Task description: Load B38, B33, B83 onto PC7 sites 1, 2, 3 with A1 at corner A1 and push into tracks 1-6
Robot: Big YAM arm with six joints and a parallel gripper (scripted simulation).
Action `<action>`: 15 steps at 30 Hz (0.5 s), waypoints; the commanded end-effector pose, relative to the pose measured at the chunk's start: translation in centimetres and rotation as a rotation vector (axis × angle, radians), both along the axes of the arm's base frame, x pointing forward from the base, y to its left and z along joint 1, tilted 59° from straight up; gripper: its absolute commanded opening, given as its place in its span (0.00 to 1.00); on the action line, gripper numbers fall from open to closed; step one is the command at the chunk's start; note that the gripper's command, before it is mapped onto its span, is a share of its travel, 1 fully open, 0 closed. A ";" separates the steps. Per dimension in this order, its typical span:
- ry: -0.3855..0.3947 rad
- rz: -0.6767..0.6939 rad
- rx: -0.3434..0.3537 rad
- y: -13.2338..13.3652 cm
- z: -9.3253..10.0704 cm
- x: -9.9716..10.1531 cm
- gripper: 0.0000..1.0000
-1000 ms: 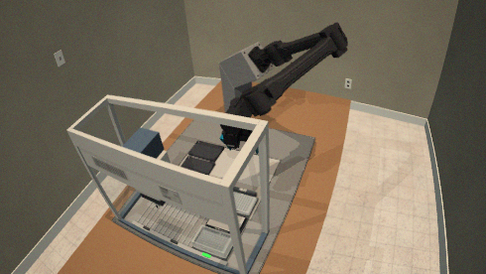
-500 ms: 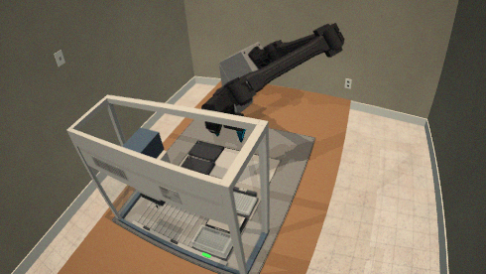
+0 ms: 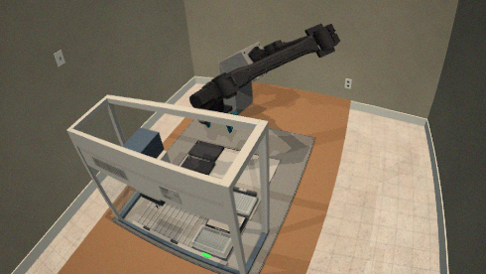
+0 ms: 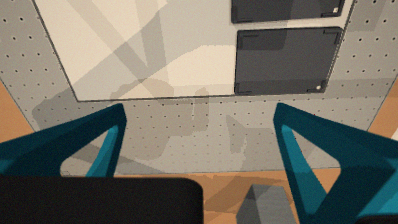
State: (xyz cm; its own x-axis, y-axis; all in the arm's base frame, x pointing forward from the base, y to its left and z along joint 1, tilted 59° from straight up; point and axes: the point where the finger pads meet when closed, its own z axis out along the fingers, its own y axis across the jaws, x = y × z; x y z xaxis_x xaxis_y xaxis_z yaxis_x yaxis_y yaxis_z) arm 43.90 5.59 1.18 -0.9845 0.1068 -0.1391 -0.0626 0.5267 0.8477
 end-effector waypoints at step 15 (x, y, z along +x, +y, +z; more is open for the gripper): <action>-0.053 0.013 -0.010 -0.2 1.0 0.8 1.00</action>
